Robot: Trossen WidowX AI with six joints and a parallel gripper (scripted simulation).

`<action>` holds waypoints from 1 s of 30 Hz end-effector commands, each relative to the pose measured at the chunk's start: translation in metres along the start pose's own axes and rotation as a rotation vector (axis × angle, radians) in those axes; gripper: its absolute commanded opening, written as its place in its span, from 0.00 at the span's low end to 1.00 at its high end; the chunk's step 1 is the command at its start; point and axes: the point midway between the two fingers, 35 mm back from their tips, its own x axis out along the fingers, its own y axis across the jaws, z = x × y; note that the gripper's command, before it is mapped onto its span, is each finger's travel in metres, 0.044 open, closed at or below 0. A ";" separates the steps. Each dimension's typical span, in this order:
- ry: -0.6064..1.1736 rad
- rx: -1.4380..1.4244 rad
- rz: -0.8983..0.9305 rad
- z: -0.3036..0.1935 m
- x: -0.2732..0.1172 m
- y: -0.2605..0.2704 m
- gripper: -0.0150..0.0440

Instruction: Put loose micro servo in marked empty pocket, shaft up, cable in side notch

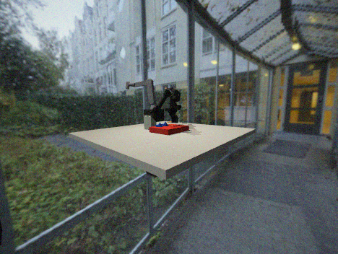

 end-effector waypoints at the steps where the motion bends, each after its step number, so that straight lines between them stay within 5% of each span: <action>1: -0.006 -0.005 -0.007 -0.018 -0.002 0.002 0.25; 11: -0.004 0.001 -0.006 -0.060 -0.001 0.006 0.25; 30: -0.004 0.118 -0.006 -0.062 0.004 0.005 0.25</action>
